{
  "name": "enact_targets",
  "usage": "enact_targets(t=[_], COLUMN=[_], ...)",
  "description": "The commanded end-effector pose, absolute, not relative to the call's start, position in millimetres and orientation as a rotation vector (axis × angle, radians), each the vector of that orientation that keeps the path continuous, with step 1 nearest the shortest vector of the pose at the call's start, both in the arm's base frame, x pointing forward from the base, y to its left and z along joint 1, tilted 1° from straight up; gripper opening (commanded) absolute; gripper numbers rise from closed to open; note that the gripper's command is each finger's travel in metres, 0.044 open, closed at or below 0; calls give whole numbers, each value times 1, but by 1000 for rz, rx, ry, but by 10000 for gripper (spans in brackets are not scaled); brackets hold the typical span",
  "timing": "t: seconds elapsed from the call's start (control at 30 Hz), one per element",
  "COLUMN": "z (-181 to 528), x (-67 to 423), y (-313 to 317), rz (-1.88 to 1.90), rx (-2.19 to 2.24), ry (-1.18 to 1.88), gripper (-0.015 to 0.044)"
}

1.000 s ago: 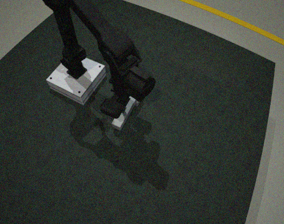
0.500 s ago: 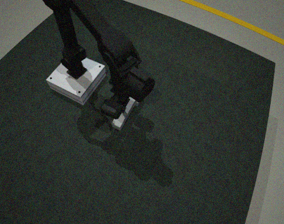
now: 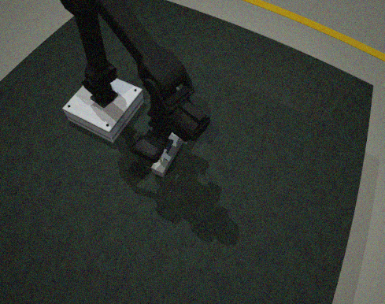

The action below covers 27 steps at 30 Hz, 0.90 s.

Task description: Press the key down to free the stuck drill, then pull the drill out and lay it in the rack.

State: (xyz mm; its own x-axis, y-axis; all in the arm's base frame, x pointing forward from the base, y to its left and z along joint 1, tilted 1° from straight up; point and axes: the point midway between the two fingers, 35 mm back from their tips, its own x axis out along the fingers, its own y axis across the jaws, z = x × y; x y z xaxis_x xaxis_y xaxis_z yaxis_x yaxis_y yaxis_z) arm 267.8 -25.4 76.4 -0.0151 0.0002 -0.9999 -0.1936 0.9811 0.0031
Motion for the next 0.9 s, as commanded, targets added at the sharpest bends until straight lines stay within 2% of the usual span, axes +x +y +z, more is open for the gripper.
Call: enact_targets(t=[0.0,0.27,0.53,0.77,0.87], z=[127,122,70,43,42], x=[279,279,272,248,247], y=[-26,-16,85,136,137], rz=[146,218,949,1333,1345], rx=[-157,-227,-956,-1337,-1349], ry=[1550,1535,1331,1103,1094], gripper=[236,440,440,440,440])
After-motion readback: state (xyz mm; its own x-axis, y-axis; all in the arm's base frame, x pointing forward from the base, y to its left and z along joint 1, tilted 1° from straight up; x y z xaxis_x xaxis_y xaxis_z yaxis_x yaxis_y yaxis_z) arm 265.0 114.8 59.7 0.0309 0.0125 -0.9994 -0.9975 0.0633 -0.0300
